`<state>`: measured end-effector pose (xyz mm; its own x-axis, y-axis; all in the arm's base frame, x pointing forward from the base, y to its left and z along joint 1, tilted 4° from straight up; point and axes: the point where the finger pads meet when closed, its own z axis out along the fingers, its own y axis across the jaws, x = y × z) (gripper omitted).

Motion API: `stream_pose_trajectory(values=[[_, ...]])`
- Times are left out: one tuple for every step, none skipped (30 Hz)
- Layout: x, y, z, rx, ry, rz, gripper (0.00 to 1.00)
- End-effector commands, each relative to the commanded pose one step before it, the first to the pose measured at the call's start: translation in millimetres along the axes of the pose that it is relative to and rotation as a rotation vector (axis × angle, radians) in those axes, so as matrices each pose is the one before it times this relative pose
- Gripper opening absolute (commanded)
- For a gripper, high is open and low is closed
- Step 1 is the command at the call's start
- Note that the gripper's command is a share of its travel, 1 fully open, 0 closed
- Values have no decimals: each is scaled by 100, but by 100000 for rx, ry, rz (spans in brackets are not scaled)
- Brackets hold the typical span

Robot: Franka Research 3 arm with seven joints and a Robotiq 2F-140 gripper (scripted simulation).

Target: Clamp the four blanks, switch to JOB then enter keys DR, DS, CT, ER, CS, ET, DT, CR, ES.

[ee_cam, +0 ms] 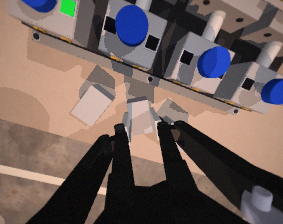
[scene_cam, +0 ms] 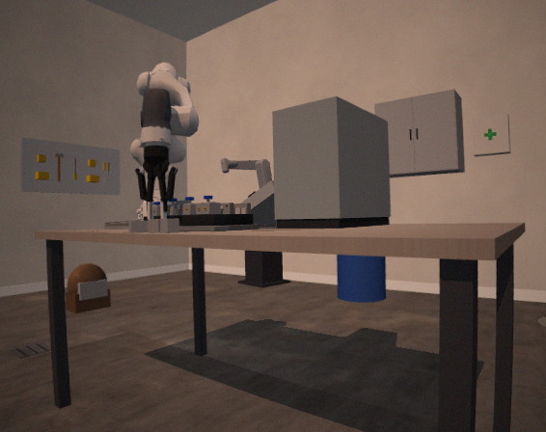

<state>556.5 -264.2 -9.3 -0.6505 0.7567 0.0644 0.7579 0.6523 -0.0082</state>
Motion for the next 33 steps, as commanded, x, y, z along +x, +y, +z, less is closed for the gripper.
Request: stream_pose_trajectory(values=[[55, -69, 178, -111, 152, -265, 0], [0, 0, 0, 0, 0, 0, 0], [0, 0, 0, 0, 0, 0, 0], [0, 0, 0, 0, 0, 0, 0], [0, 0, 0, 0, 0, 0, 0], [0, 0, 0, 0, 0, 0, 0], [0, 0, 0, 0, 0, 0, 0], [0, 0, 0, 0, 0, 0, 0], [0, 0, 0, 0, 0, 0, 0], [0, 0, 0, 0, 0, 0, 0], [0, 0, 0, 0, 0, 0, 0], [0, 0, 0, 0, 0, 0, 0], [0, 0, 0, 0, 0, 0, 0], [0, 0, 0, 0, 0, 0, 0], [0, 0, 0, 0, 0, 0, 0], [0, 0, 0, 0, 0, 0, 0], [0, 0, 0, 0, 0, 0, 0], [0, 0, -1, 0, 0, 0, 0], [0, 0, -10, 0, 0, 0, 0], [0, 0, -25, 0, 0, 0, 0], [0, 0, -47, 0, 0, 0, 0], [0, 0, -74, 0, 0, 0, 0], [0, 0, -105, 0, 0, 0, 0], [0, 0, -140, 0, 0, 0, 0], [0, 0, -177, 0, 0, 0, 0], [0, 0, -217, 0, 0, 0, 0], [0, 0, -257, 0, 0, 0, 0], [0, 0, 0, 0, 0, 0, 0], [0, 0, 0, 0, 0, 0, 0], [0, 0, -300, 0, 0, 0, 0], [0, 0, -342, 0, 0, 0, 0], [0, 0, -383, 0, 0, 0, 0], [0, 0, -425, 0, 0, 0, 0]])
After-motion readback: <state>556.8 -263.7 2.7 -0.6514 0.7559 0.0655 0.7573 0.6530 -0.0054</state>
